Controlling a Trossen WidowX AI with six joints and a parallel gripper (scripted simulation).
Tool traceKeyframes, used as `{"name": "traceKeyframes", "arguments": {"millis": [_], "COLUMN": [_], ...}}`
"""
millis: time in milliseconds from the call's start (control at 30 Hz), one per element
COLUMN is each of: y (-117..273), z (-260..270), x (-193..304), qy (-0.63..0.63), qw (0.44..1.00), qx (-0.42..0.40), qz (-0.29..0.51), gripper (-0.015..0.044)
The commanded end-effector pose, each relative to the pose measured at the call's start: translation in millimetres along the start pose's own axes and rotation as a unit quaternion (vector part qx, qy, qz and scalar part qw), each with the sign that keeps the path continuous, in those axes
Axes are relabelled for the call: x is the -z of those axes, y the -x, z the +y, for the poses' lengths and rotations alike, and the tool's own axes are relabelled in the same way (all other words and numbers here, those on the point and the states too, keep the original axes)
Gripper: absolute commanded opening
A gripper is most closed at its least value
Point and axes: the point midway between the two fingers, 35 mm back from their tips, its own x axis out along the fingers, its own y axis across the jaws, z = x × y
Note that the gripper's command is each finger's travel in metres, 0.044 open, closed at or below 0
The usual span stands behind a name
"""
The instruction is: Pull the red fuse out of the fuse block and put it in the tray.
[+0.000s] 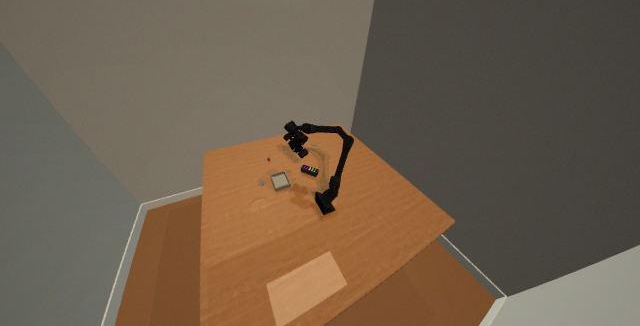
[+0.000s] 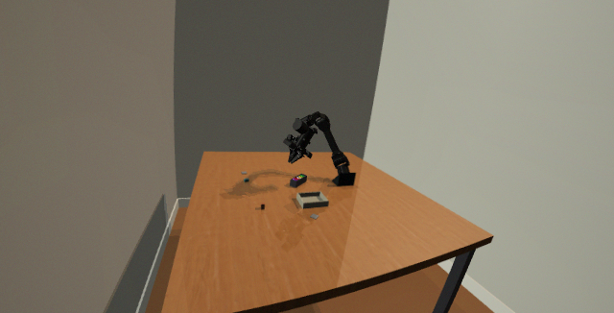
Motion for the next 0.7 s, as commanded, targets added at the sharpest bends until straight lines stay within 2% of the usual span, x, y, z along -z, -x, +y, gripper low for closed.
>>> {"name": "traceKeyframes", "arguments": {"millis": [0, 133, 667], "y": [-28, -42, -49], "z": [-56, -103, -110], "x": [-15, -31, -31], "qy": [0.084, 0.147, 0.150], "qw": [0.989, 0.959, 0.957], "qx": [0.116, 0.220, 0.225], "qz": [0.042, 0.097, 0.100], "gripper": [0.0074, 0.0074, 0.0074]}}
